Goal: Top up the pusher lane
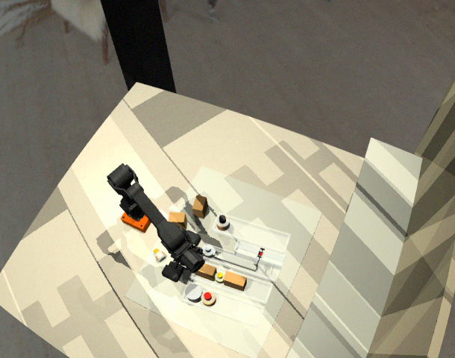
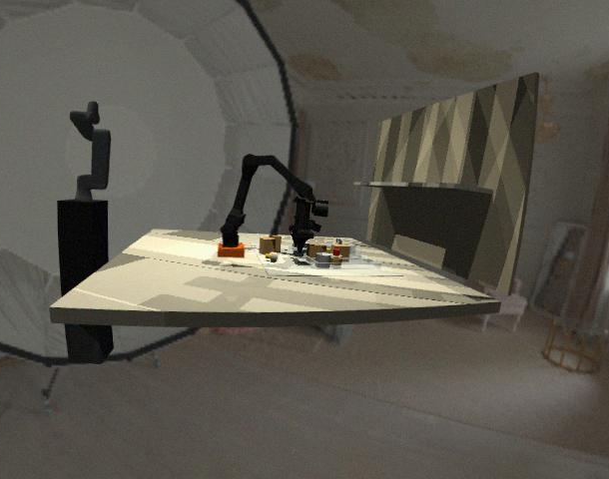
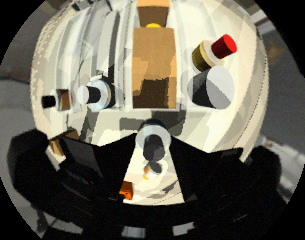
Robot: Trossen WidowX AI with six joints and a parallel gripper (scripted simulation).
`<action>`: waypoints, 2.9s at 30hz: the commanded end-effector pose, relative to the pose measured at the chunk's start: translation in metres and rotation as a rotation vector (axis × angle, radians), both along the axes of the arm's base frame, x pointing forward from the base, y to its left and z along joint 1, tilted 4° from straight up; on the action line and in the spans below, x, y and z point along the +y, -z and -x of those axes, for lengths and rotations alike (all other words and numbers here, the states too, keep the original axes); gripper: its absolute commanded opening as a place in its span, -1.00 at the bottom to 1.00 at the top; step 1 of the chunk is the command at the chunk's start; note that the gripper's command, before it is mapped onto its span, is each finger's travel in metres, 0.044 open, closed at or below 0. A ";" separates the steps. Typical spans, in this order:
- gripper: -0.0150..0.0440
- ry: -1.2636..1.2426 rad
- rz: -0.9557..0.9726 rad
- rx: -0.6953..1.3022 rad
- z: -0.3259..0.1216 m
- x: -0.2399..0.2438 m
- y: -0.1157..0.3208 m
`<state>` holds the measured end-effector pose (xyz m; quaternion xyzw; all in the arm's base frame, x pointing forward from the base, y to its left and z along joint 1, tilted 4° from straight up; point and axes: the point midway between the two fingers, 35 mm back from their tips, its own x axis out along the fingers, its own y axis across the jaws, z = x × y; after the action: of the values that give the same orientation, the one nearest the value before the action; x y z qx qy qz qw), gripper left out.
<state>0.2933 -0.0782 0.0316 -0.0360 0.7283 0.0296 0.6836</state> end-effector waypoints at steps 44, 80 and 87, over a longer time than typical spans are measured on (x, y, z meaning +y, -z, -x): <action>-0.49 -0.092 0.003 -0.020 0.005 0.083 -0.010; -0.49 -0.092 0.003 -0.022 -0.009 0.085 -0.009; -0.49 -0.092 0.003 -0.022 -0.012 0.085 -0.009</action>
<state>0.2970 0.0058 0.0385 -0.0722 0.7262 0.0601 0.6810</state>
